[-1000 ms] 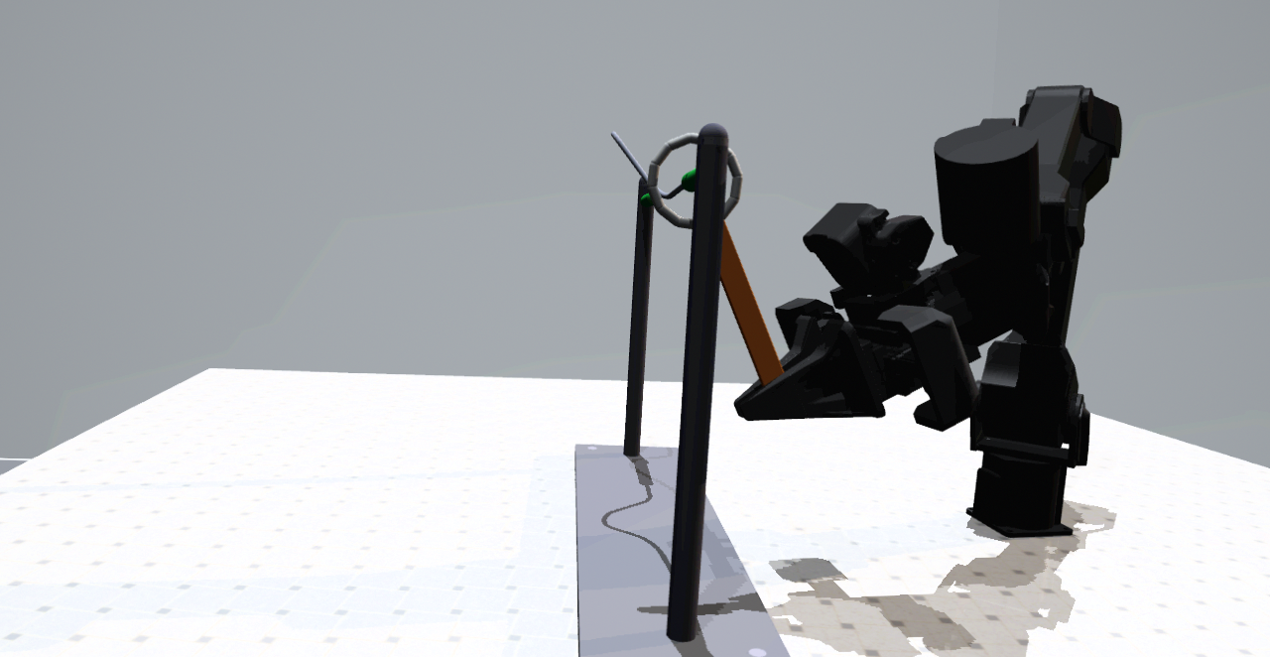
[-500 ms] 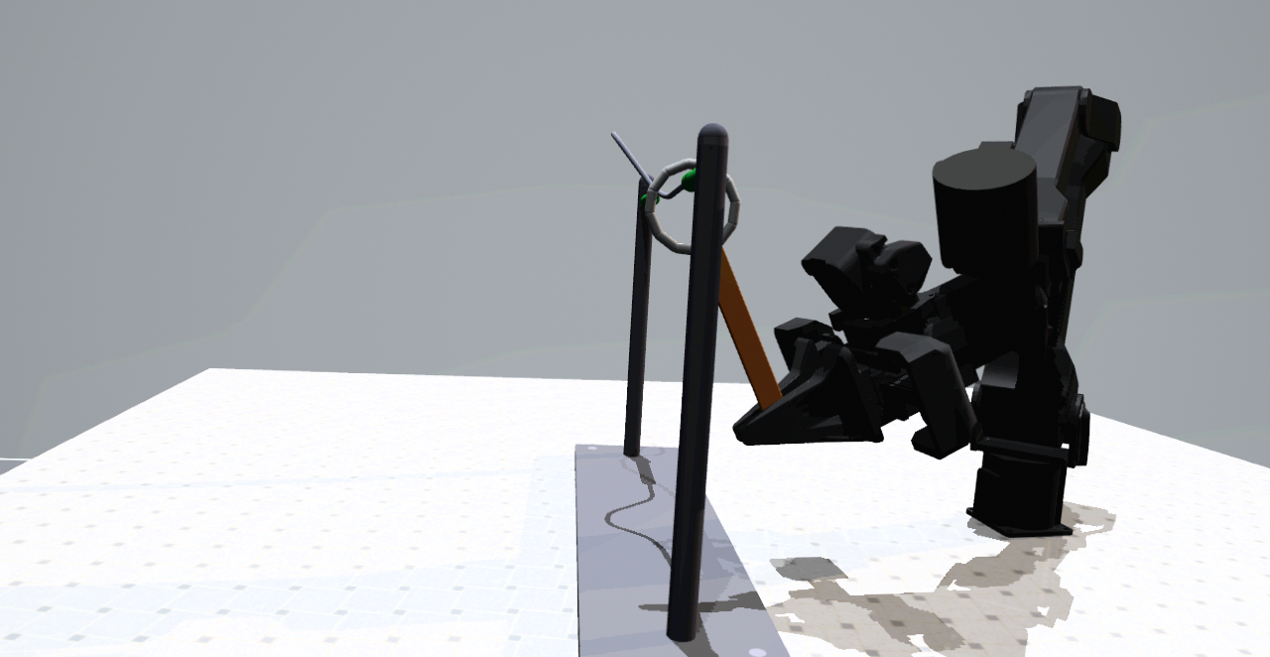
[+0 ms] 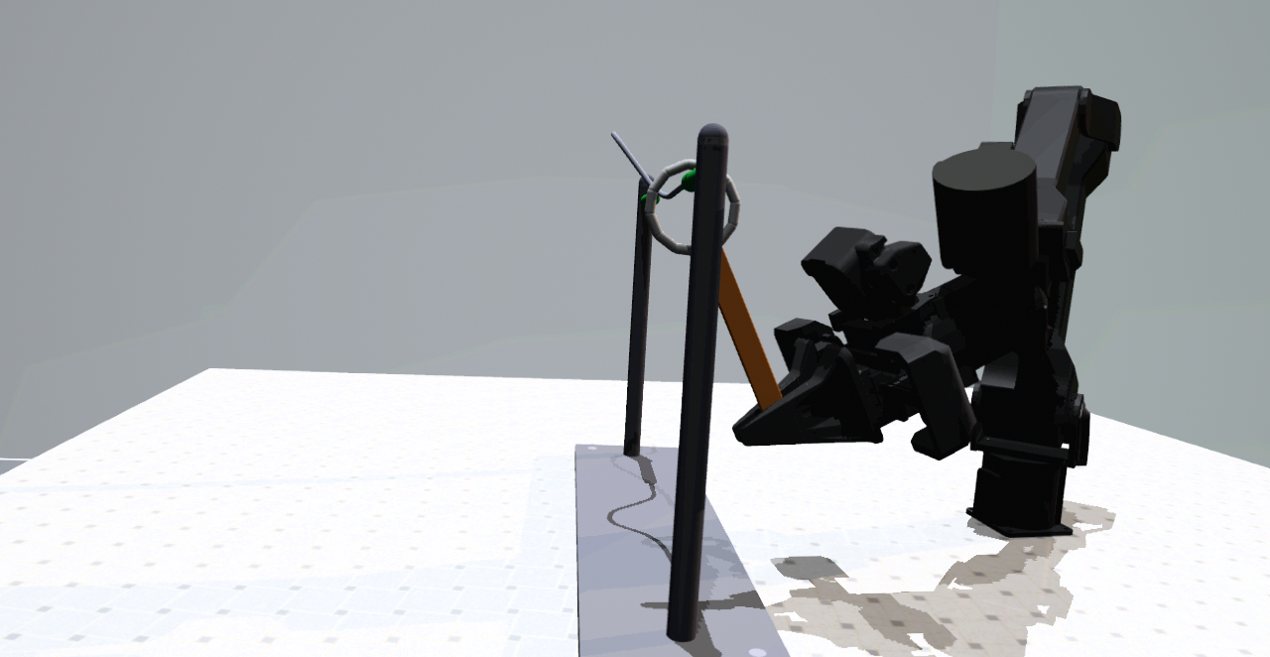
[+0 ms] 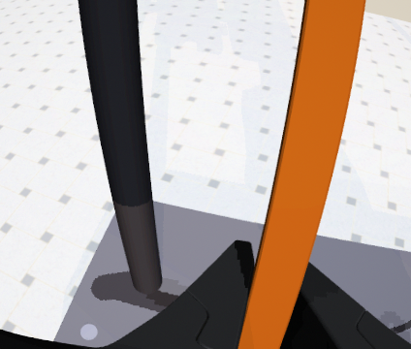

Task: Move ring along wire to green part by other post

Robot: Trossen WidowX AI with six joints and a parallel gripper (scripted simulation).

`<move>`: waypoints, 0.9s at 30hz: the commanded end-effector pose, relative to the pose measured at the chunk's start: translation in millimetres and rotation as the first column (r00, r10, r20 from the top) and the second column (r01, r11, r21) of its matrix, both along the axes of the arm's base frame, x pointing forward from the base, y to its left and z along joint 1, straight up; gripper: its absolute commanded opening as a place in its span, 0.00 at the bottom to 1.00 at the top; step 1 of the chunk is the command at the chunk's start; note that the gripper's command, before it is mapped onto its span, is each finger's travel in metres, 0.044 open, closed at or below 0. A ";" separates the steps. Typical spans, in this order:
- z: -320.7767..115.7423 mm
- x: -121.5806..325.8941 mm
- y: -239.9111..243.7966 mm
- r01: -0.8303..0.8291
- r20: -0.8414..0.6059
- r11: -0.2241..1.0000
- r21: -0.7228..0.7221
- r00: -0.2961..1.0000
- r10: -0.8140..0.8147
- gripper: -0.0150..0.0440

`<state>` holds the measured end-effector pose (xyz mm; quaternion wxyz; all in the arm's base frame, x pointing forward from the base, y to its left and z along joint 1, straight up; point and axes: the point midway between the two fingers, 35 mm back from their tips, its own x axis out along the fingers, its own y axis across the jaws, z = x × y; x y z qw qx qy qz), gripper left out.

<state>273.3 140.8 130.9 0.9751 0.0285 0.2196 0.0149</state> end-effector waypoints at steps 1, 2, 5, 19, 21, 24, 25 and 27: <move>-0.6 0.2 -0.4 0.006 0.000 1.000 0.002 1.000 -0.006 0.00; 0.0 0.0 0.0 0.000 0.000 1.000 0.000 1.000 0.000 0.04; 0.0 0.0 0.0 0.000 0.000 1.000 0.000 1.000 0.000 0.18; 7.7 -17.4 1.2 0.003 -0.006 1.000 0.002 1.000 -0.003 0.53; 10.7 -24.1 1.0 0.004 -0.006 1.000 0.002 1.000 -0.004 0.53; 15.2 -34.0 0.0 0.005 -0.006 1.000 0.002 1.000 -0.005 0.53; 16.7 -37.2 -0.5 0.005 -0.005 1.000 0.002 1.000 -0.005 0.53; 19.5 -43.1 -1.7 0.006 -0.004 1.000 0.002 1.000 -0.006 0.53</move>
